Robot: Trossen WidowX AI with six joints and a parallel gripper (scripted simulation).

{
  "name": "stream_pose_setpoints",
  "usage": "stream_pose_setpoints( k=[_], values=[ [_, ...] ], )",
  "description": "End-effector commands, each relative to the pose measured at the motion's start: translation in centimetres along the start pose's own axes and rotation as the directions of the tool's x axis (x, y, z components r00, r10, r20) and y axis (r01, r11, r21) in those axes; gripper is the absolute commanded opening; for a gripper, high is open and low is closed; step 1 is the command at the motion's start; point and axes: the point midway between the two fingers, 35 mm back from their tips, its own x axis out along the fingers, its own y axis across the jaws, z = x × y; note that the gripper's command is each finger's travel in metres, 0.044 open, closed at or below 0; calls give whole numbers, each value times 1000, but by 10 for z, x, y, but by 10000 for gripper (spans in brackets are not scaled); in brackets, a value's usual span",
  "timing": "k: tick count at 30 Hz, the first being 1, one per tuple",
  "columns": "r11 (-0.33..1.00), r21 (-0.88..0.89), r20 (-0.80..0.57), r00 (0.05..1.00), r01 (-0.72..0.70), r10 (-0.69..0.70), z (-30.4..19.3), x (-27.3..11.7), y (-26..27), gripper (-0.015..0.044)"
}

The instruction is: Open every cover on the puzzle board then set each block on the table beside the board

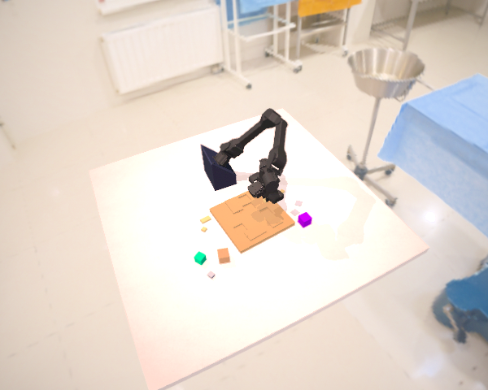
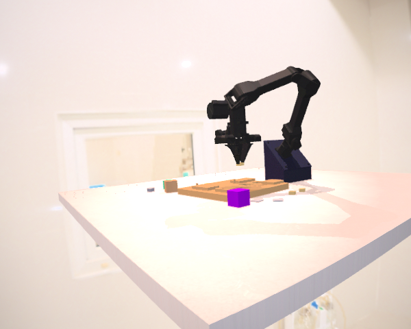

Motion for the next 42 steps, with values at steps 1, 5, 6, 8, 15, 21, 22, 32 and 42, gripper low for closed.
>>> stream_pose_setpoints(
  k=[1,5,6,8,15,21,22,32,42],
  values=[
    [1000,-3,8,1000,1,-1,8,-3,0,80],
    [1000,-1,18,1000,0,0,24,-5,-1,80],
    [1000,-1,21,1000,0,0,28,-6,-2,80],
    [1000,0,25,1000,-1,1,35,-7,-2,80],
    [1000,3,40,999,-1,1,63,-10,-7,80],
    [1000,5,51,999,-1,1,86,-12,-12,80],
    [1000,6,53,999,-1,0,89,-13,-13,80],
    [1000,9,65,998,2,-3,126,-17,-27,80],
    [1000,12,70,998,6,-6,162,-19,-44,80]
  ],
)
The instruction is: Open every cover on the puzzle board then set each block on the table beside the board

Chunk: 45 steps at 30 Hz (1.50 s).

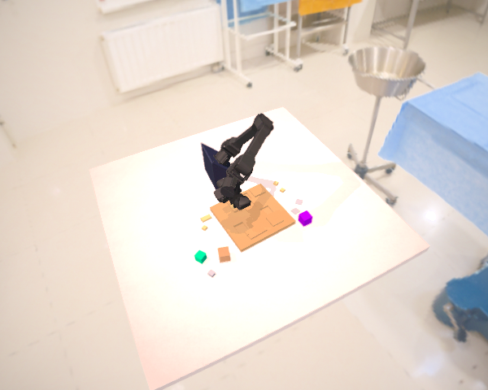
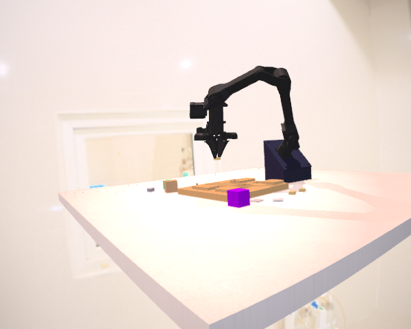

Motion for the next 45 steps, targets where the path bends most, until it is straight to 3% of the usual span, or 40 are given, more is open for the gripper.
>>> stream_pose_setpoints(
  k=[1,45],
  values=[
    [1000,-5,4,1000,2,-2,14,0,-7,80],
    [1000,-20,-49,999,2,-3,131,19,-120,80]
  ],
)
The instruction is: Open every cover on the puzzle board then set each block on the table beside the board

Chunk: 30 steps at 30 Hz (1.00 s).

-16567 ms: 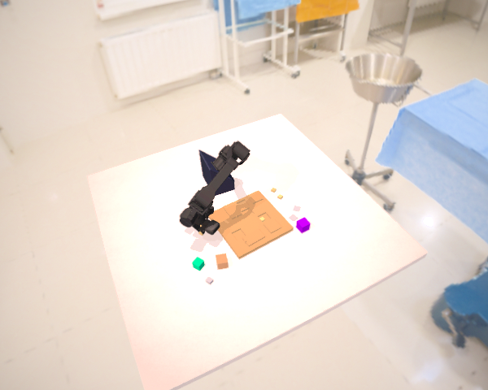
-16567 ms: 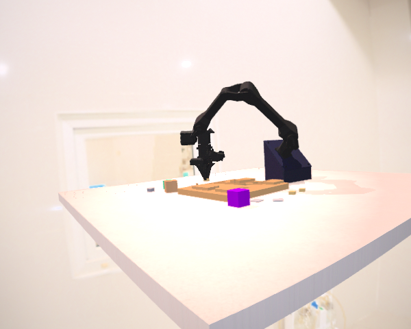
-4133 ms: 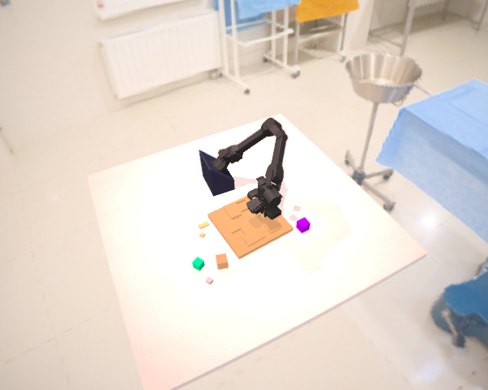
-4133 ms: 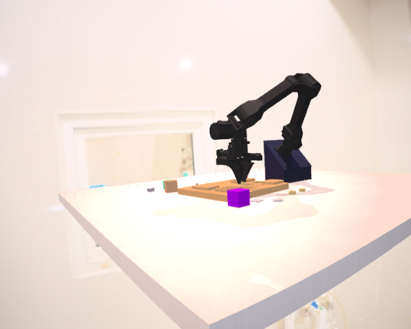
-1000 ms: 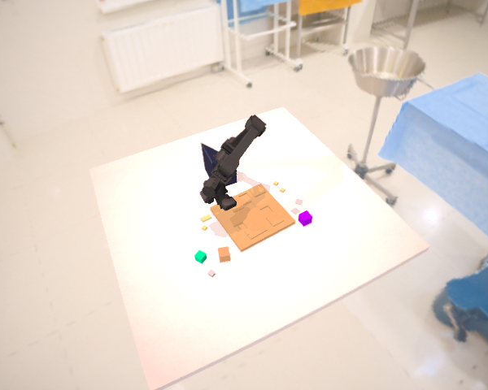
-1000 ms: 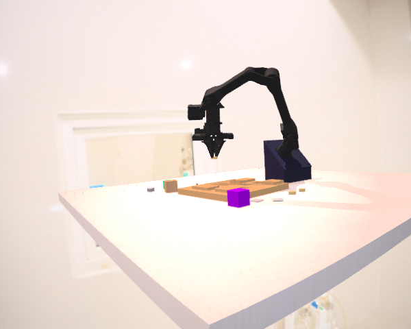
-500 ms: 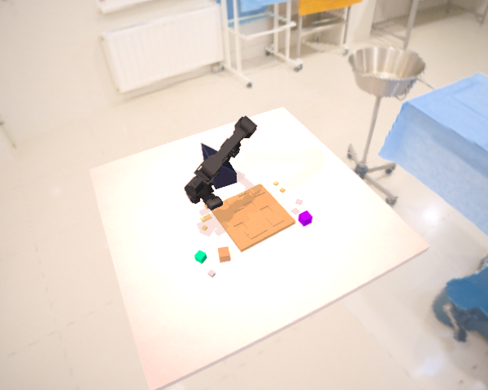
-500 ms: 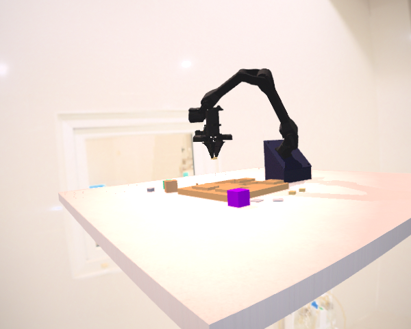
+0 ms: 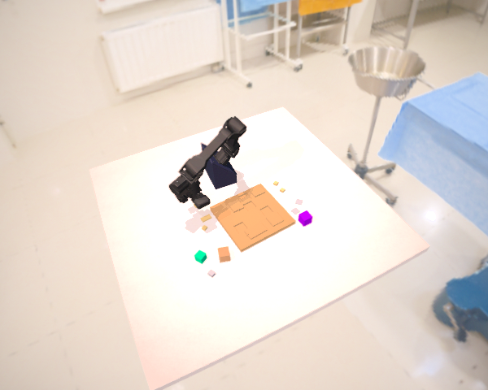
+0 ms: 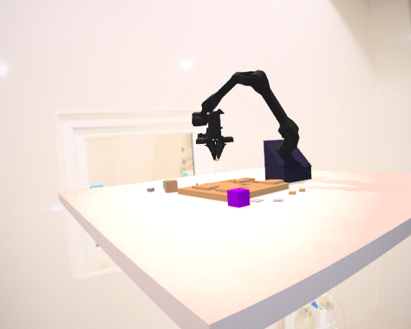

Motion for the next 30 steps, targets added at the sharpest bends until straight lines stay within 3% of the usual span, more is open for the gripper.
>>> stream_pose_setpoints(
  k=[1,30],
  values=[
    [1000,-11,0,1000,2,-2,3,2,-3,80],
    [1000,-11,2,1000,1,-1,6,50,1,80]
  ],
)
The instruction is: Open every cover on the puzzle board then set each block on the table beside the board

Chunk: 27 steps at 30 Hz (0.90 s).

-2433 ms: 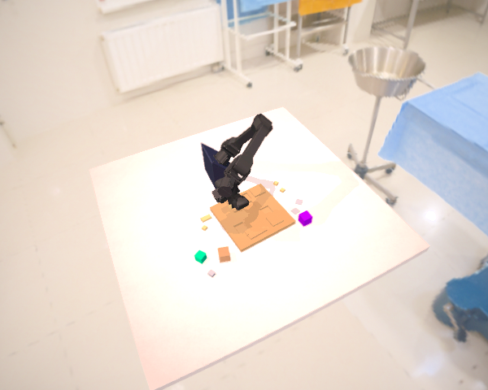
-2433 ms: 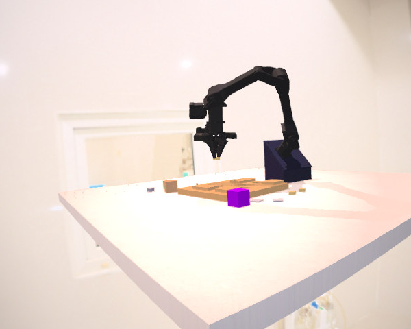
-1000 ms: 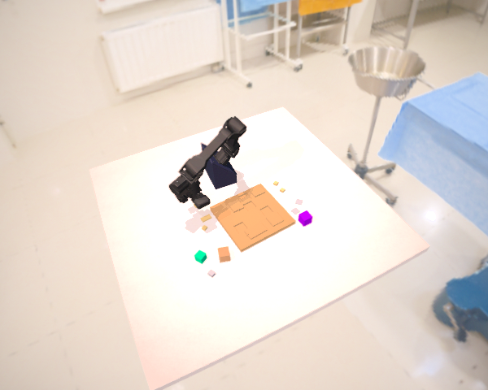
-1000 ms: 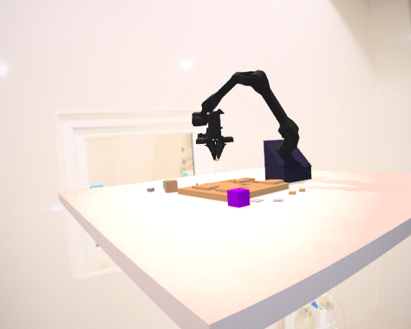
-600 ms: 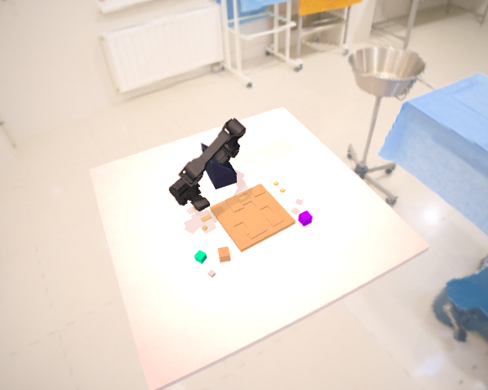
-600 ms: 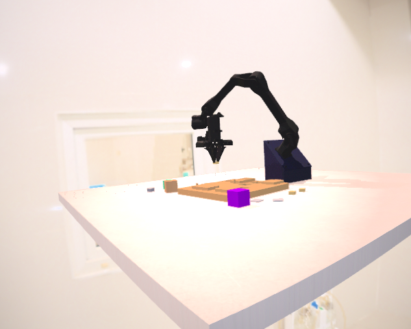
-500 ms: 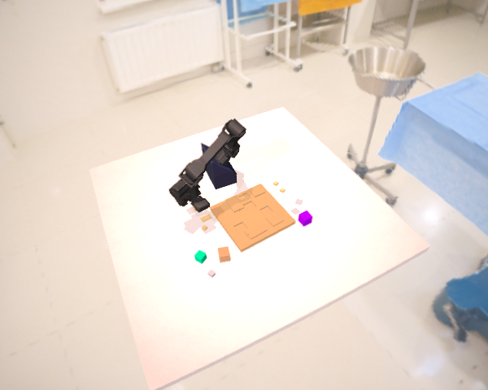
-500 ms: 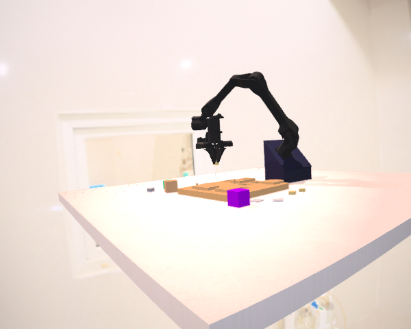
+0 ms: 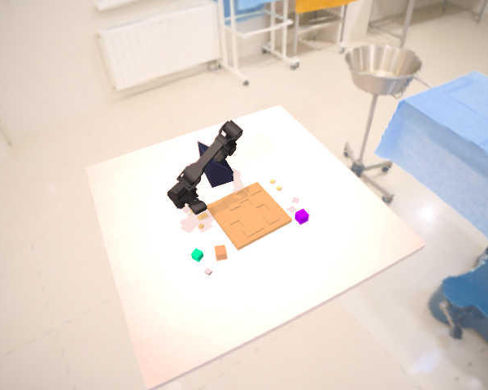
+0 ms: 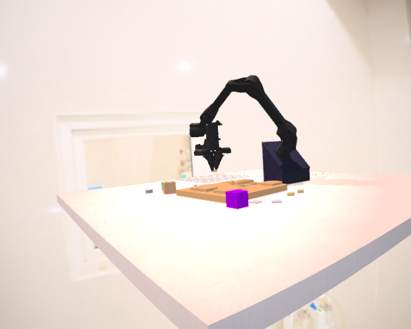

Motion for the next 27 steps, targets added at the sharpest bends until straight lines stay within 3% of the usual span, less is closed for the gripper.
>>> stream_pose_setpoints(
  k=[1,27],
  values=[
    [1000,6,-3,1000,-1,1,-1,7,0,80],
    [1000,6,-7,1000,-2,2,-3,50,-2,80]
  ],
)
